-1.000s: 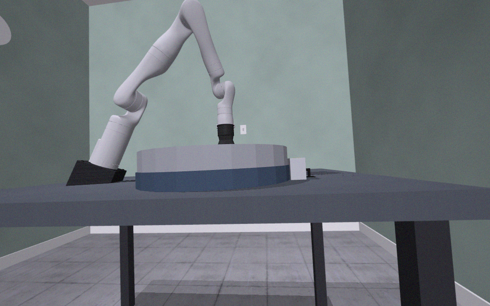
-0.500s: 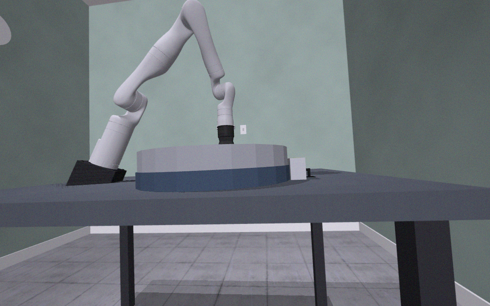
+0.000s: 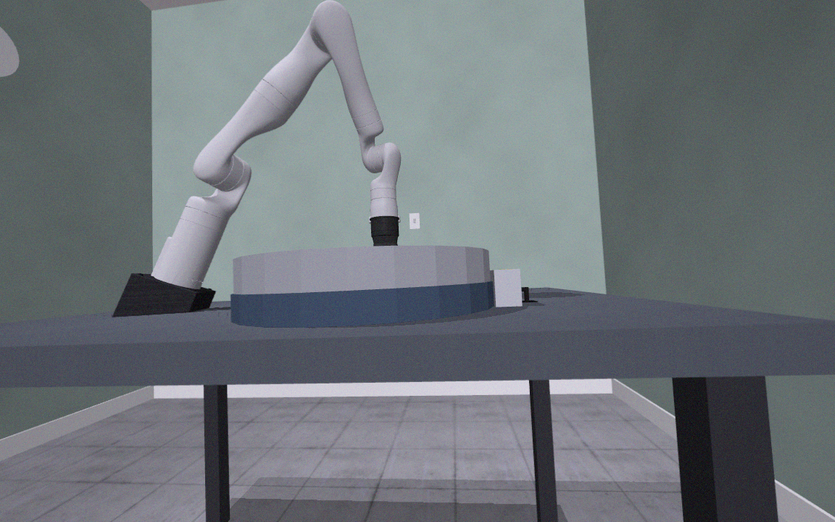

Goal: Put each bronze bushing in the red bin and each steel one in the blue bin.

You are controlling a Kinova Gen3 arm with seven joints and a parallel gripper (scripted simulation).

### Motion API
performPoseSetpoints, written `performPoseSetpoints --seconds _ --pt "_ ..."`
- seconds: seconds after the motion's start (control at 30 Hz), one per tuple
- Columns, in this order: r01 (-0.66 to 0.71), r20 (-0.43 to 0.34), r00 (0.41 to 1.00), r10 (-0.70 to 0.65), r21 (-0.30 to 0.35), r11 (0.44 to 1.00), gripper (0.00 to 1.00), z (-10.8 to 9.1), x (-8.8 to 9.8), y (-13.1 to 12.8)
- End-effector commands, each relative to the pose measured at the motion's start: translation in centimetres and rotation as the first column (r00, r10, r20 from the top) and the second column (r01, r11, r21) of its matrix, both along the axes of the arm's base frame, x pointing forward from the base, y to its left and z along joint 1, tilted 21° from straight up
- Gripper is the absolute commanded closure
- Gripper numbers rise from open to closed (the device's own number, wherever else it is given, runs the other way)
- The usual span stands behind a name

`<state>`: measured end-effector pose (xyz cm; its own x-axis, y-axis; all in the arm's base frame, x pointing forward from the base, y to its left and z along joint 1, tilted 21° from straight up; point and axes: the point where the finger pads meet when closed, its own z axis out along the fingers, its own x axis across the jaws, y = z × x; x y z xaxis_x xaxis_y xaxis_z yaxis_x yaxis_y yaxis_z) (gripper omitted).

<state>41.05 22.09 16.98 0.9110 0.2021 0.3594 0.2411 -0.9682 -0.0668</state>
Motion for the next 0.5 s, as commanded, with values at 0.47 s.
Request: performPoseSetpoints --seconds 0.47 --pt "-0.001 0.001 1.0 0.001 0.0 1.0 1.0 -1.06 0.39 0.2"
